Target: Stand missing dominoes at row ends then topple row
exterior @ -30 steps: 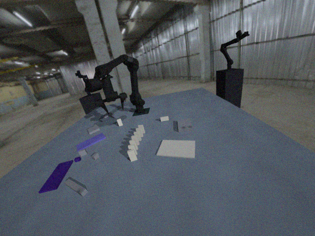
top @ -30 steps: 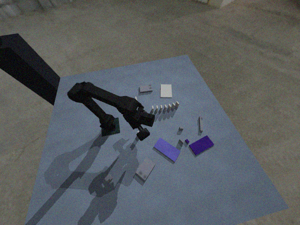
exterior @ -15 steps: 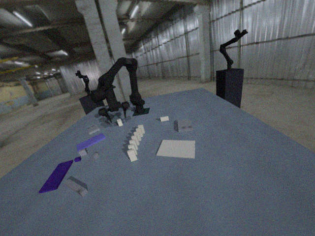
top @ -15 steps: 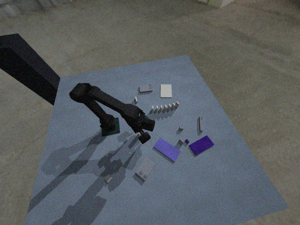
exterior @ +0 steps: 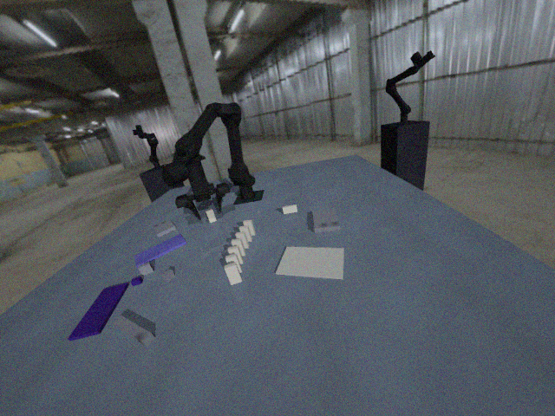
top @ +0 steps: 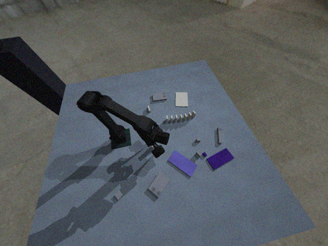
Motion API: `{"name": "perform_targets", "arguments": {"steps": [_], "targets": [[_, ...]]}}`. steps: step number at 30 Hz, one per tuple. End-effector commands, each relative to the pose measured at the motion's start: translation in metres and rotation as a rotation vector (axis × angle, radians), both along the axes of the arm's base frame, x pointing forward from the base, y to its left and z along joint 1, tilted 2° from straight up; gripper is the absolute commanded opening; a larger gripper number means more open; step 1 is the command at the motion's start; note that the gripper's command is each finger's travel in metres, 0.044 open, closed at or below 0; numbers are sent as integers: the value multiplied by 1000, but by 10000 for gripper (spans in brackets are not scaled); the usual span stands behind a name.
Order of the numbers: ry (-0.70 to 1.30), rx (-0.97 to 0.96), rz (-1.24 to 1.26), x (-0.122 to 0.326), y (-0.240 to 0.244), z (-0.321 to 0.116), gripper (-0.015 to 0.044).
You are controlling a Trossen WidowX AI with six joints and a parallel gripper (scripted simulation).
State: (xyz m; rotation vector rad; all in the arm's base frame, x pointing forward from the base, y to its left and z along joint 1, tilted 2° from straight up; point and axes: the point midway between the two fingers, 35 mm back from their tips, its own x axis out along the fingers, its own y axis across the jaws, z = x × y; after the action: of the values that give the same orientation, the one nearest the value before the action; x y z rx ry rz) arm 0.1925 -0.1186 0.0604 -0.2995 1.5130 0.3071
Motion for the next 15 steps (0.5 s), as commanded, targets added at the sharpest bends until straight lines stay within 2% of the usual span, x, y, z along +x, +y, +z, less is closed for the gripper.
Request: {"name": "perform_targets", "arguments": {"steps": [1,8,15], "targets": [[6,9,-3,-1,2,-3,282],[6,9,-3,-1,2,-3,107],[6,9,-3,-1,2,-3,107]]}}
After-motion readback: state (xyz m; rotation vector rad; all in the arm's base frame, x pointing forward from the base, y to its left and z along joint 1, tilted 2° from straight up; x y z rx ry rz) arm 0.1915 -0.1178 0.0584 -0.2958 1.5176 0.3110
